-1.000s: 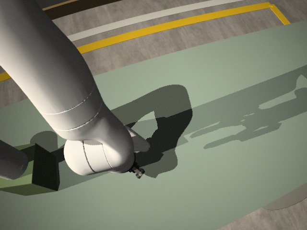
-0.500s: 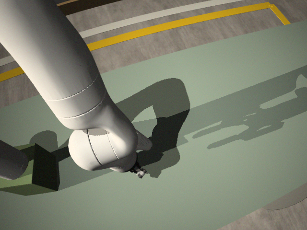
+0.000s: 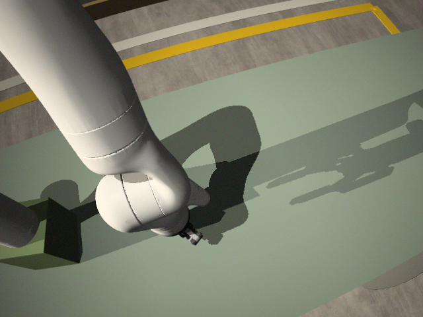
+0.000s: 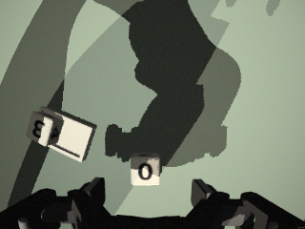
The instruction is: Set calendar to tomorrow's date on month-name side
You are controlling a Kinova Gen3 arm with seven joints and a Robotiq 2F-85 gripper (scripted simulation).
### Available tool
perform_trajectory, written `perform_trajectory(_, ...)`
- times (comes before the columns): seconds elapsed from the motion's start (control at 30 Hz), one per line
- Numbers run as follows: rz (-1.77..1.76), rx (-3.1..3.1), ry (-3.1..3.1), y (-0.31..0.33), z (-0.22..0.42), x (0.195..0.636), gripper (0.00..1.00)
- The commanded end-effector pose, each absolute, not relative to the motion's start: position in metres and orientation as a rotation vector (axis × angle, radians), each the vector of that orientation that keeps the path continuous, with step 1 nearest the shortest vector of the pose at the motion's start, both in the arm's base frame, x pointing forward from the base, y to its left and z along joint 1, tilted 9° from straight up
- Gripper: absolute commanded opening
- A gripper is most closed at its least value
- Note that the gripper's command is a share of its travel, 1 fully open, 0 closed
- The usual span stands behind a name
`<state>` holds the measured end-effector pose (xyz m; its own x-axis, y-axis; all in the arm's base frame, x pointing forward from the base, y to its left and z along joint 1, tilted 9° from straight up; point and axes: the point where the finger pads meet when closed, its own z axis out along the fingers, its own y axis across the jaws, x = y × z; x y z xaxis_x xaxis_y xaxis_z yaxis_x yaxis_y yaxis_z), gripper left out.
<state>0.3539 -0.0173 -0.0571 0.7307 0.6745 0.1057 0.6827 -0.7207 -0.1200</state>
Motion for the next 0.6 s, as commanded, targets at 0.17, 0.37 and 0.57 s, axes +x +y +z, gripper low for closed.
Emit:
perform_trajectory(0.17,-0.086,-2.779,-1.103,-0.0163,-0.0554,0.3558,1.00)
perform_trajectory(0.37,-0.086,-2.779,-1.103,-0.0163,-0.0554,0.3558,1.00)
perform_trajectory(0.57,-0.083,-2.775,-1.110,-0.0167,-0.0510,0.3534,1.00)
